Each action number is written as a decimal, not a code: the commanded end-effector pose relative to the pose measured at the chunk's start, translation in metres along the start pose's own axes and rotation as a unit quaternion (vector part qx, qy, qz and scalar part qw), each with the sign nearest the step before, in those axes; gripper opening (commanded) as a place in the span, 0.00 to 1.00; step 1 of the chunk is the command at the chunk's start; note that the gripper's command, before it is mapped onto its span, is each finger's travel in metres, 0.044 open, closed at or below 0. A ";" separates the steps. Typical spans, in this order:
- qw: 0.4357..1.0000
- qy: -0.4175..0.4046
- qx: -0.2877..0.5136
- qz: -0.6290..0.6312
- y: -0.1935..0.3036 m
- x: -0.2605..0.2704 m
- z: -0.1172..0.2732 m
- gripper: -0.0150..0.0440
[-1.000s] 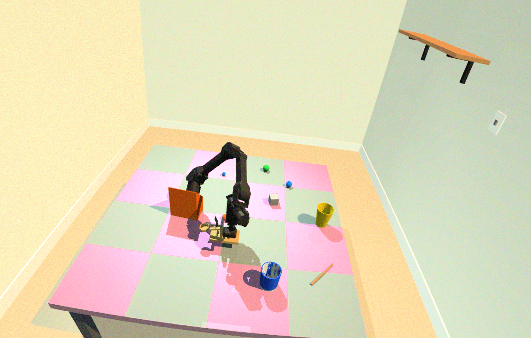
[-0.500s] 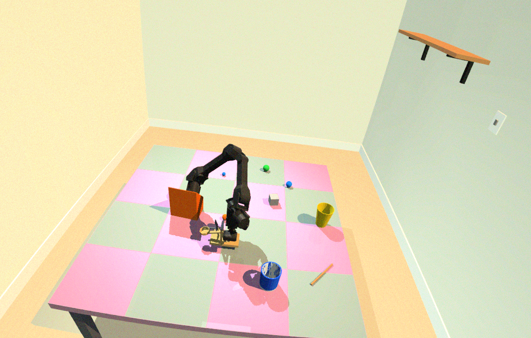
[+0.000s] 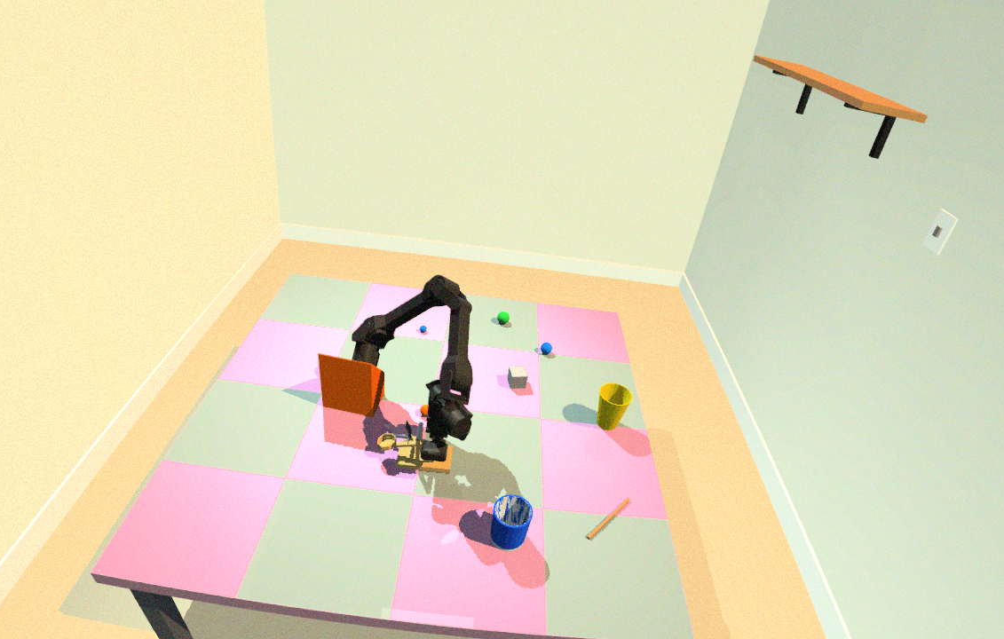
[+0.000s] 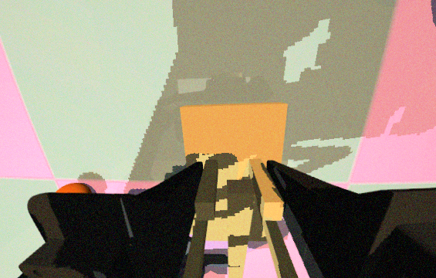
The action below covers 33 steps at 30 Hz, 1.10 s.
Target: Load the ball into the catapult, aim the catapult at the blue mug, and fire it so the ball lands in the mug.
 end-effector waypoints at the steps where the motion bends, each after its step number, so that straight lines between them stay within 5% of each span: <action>1: 1.000 0.001 -0.001 0.002 -0.001 0.000 0.001 0.25; 3: 1.000 0.001 -0.001 0.002 -0.001 0.000 0.001 0.25; 16: 1.000 0.001 -0.001 0.002 -0.001 0.000 0.001 0.83; 20: 1.000 0.003 0.000 0.000 -0.002 -0.003 0.042 1.00; 24: 1.000 0.002 0.001 -0.001 0.001 0.000 0.099 1.00; 33: 1.000 0.007 -0.005 -0.005 0.003 0.002 0.097 1.00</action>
Point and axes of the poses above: the point midway between the two fingers, 35 mm back from their tips, its own z axis back along the fingers, its own x axis across the jaws, y = z × x, the point moved 6 cm from there along z, back along the fingers, and after that the axes turned 10 degrees about z, right-handed, at the moved point
